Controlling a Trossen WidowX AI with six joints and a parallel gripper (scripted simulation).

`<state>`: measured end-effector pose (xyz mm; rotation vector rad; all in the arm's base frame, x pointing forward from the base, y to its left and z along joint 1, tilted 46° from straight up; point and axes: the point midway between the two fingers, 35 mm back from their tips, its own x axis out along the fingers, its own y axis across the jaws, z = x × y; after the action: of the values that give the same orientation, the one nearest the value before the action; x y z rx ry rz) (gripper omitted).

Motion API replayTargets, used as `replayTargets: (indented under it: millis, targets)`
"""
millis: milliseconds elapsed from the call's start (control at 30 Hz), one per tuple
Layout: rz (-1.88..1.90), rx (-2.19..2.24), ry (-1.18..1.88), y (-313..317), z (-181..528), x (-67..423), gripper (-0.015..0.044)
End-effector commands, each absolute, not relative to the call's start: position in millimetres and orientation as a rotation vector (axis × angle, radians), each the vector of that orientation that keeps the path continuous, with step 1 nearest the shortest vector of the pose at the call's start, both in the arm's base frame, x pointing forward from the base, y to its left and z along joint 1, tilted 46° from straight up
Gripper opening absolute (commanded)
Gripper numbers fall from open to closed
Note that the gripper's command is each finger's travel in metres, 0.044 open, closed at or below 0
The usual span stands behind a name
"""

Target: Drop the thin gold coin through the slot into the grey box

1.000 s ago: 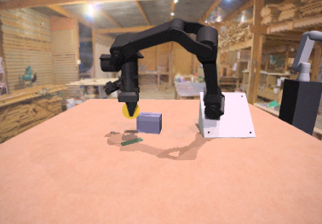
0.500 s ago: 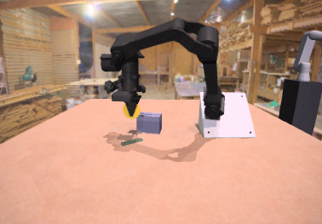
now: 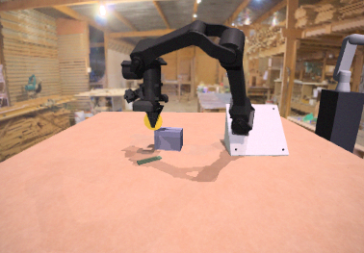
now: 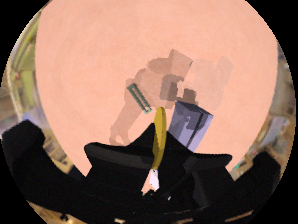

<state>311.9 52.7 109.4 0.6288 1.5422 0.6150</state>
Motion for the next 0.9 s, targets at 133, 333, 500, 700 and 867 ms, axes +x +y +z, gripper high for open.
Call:
replayTargets:
  millis: [133, 333, 500, 700, 867]
  targets:
    - [0.614, 0.622, 1.549, 38.5, 93.1, 306.8, 0.0000]
    - [0.613, 0.622, 1.550, 27.6, 82.6, 302.4, 0.0000]
    - [0.613, 0.622, 1.550, 18.9, 73.9, 298.2, 0.0000]
    - [0.615, 0.623, 1.550, 8.9, 63.9, 292.3, 0.0000]
    - [0.617, 0.624, 1.551, 1.0, 55.8, 286.9, 0.0000]
